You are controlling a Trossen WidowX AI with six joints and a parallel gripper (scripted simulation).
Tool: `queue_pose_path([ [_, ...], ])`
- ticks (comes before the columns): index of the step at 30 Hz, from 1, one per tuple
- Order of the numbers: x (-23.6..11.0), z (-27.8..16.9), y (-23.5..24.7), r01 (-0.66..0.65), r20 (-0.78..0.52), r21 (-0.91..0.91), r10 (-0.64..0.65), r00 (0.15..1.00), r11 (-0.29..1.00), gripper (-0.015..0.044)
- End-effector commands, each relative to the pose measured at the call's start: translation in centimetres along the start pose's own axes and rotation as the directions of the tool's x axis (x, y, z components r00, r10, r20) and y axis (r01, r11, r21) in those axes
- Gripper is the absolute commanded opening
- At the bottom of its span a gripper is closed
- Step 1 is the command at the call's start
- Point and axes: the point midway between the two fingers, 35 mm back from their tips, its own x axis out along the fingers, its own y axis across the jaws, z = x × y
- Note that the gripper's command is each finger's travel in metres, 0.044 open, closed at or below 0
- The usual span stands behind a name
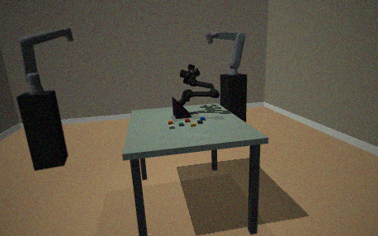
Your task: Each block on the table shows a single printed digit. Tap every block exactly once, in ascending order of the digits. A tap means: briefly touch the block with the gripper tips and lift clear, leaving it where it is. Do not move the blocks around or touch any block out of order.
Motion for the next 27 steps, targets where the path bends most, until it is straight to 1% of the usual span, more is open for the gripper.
queue_pose_path([
  [1, 0.0, 0.4, -0.1, 0.003, 0.017, -0.002, -0.003, 1.000, 1.000, 0.0400],
  [2, 0.0, 1.6, -0.5, 0.012, 0.066, -0.007, -0.011, 0.998, 1.000, 0.0400],
  [3, -0.2, 3.7, -1.1, 0.026, 0.150, -0.015, -0.023, 0.988, 1.000, 0.0400],
  [5, -1.4, 8.7, -2.3, 0.051, 0.352, -0.030, -0.037, 0.935, 0.998, 0.0400],
  [7, -2.7, 12.0, -2.9, 0.062, 0.479, -0.040, -0.035, 0.877, 0.997, 0.0400],
  [10, -5.4, 16.4, -3.3, 0.068, 0.642, -0.059, -0.014, 0.766, 0.996, 0.0400],
  [14, -9.9, 21.4, -3.3, 0.064, 0.810, -0.099, 0.043, 0.585, 0.993, 0.0400],
  [18, -15.2, 25.2, -2.5, 0.056, 0.916, -0.165, 0.132, 0.378, 0.985, 0.0400],
  [21, -19.7, 27.2, -1.4, 0.054, 0.952, -0.233, 0.216, 0.218, 0.971, 0.0400],
  [24, -24.2, 28.4, -0.1, 0.060, 0.947, -0.317, 0.313, 0.063, 0.946, 0.0400],
  [27, -28.8, 28.8, 1.6, 0.078, 0.904, -0.414, 0.420, -0.078, 0.907, 0.0400],
])
